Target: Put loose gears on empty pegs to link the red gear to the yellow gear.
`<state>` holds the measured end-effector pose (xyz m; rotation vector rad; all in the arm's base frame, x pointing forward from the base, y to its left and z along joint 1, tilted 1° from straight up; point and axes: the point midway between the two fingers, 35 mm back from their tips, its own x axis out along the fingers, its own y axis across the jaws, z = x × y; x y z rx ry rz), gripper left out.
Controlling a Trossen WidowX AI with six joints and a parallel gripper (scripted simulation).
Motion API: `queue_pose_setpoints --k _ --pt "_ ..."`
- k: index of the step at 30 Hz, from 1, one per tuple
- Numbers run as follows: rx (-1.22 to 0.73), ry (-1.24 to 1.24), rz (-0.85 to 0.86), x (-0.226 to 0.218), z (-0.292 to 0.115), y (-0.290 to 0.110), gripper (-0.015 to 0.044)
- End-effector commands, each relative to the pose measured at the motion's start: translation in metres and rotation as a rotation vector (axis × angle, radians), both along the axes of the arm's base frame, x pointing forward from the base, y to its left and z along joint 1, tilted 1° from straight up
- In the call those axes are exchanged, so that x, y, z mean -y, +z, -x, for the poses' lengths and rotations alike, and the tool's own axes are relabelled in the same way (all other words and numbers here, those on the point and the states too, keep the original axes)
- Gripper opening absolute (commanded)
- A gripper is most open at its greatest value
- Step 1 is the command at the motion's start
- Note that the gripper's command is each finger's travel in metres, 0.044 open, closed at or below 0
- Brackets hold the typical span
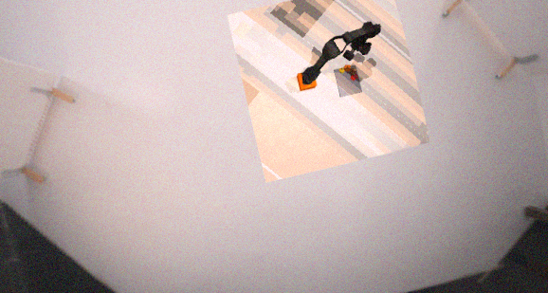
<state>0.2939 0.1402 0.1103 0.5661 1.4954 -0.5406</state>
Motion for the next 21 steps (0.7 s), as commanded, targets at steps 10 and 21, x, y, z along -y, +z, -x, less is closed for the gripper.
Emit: queue_pose_setpoints --k 10,21 --pt "-0.012 -0.042 -0.011 -0.124 0.122 0.032 0.044" --pt "-0.012 -0.042 -0.011 -0.124 0.122 0.032 0.044"
